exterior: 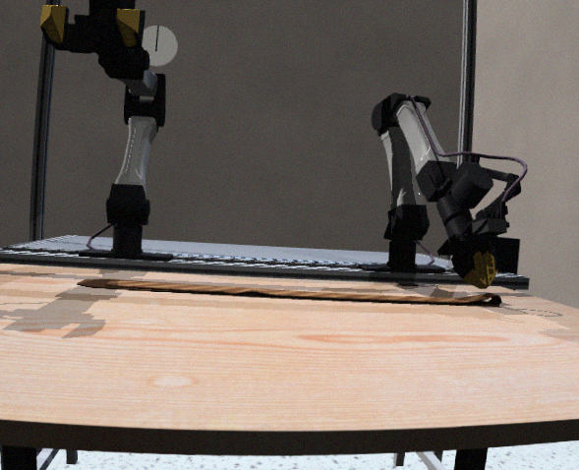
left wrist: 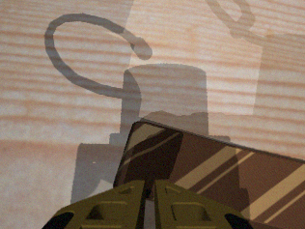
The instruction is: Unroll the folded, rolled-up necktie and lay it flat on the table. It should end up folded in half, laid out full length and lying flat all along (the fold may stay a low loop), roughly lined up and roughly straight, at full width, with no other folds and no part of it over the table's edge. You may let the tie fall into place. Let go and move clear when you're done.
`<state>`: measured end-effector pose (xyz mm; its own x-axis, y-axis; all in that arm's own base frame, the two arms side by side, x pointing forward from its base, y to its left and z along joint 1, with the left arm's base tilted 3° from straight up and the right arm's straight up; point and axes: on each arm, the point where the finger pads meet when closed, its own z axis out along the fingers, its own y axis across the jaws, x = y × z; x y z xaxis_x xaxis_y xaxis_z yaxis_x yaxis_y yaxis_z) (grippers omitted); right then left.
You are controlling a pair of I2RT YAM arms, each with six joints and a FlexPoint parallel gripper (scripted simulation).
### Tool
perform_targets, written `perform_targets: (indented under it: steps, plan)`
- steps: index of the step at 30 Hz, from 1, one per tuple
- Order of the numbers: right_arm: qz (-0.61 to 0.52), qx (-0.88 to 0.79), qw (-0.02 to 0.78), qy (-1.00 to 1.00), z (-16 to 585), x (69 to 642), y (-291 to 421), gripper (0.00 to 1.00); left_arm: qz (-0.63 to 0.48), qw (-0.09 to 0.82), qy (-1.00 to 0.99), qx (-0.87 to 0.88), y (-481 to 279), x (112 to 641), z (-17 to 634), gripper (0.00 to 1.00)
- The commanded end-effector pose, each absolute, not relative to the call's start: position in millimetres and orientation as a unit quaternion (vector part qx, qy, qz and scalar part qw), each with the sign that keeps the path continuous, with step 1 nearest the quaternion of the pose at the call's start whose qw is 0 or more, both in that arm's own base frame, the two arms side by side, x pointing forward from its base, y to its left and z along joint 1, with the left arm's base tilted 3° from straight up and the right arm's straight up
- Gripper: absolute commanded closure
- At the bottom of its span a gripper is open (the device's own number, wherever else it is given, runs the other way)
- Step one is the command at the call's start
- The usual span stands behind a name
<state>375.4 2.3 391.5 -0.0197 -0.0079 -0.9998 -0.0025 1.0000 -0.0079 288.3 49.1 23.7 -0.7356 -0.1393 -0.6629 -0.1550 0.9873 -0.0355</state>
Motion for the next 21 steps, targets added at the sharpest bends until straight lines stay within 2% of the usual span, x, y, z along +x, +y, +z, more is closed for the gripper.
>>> perform_targets:
  steps: [1,21]
  plan:
    - [0.002,-0.001,0.703,0.711,397,377,2,0.0,0.011,0.354,0.931,-0.084,53,291,24,0.93]
    - [0.002,-0.001,0.703,0.711,397,377,2,0.0,0.011,0.354,0.931,-0.084,52,291,2,0.93]
